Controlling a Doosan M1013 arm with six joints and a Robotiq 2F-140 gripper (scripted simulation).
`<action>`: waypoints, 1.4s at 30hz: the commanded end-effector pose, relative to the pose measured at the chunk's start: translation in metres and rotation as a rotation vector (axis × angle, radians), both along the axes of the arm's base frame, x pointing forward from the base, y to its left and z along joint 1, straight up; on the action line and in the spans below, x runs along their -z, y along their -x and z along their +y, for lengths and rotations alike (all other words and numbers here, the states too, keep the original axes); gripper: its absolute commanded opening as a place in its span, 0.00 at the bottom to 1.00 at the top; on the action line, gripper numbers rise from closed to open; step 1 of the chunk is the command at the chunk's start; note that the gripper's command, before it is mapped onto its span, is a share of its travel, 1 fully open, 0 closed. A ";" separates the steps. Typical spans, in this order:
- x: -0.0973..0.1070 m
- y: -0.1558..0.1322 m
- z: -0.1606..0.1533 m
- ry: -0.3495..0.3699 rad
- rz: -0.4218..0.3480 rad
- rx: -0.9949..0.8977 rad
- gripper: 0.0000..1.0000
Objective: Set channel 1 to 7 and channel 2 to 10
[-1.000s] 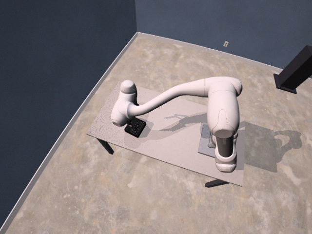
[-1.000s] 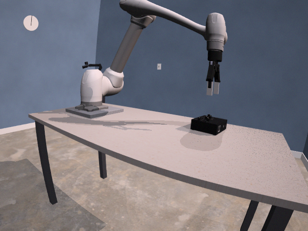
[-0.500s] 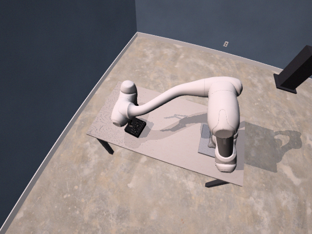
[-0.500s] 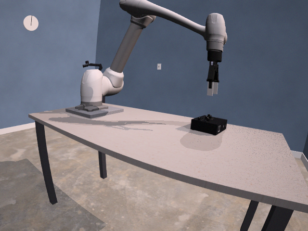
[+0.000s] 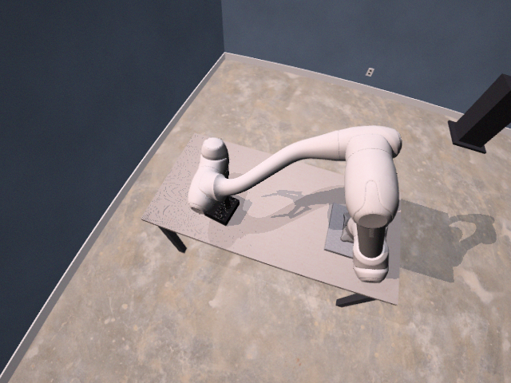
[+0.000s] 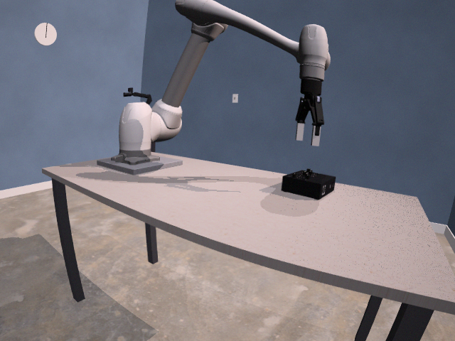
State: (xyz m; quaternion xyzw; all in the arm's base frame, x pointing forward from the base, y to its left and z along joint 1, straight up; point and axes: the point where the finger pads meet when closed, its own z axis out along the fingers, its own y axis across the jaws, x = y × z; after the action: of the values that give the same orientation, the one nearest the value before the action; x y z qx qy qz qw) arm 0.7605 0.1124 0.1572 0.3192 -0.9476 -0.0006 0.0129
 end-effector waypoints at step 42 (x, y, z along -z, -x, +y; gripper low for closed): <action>0.039 0.082 0.017 -0.165 0.007 -2.235 1.00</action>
State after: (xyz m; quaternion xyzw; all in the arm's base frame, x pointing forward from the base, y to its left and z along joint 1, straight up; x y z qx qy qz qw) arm 0.6780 0.1299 0.1180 0.9709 -0.2366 -0.0349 0.0097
